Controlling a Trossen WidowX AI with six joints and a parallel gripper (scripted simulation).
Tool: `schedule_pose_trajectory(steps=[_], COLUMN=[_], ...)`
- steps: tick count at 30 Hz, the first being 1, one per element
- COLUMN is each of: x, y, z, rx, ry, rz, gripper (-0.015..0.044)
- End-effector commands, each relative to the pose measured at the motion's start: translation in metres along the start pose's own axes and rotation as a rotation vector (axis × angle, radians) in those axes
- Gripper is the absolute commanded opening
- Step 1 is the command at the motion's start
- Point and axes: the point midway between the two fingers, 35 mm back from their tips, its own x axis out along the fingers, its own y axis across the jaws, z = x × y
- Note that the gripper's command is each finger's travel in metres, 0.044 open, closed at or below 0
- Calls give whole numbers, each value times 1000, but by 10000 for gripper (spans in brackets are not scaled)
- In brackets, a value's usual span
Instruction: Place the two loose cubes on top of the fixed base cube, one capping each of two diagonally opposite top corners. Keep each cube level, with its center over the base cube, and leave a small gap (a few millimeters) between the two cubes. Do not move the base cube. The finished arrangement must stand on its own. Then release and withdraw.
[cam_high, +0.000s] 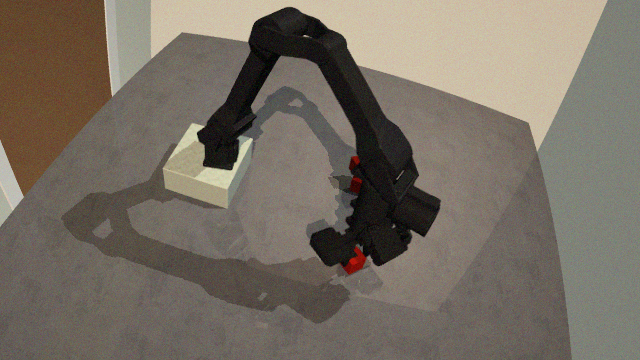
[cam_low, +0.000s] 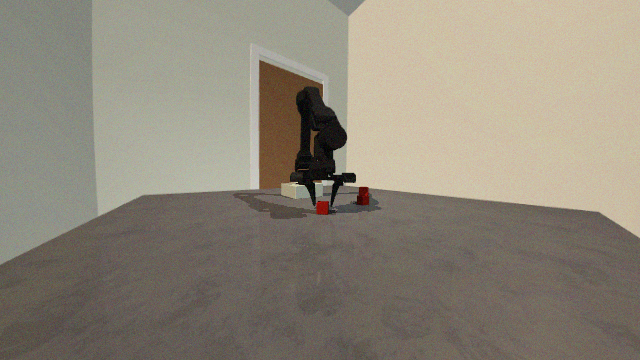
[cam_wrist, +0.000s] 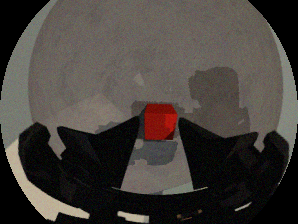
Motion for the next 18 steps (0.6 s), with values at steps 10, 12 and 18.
schedule_pose_trajectory(steps=[10,12,18], x=[-2,-6,-19], y=[-6,-6,-5], z=[0,0,2], rx=[19,18,17], ry=[-13,-12,-11], rz=[-9,-9,-9], gripper=[105,105,105])
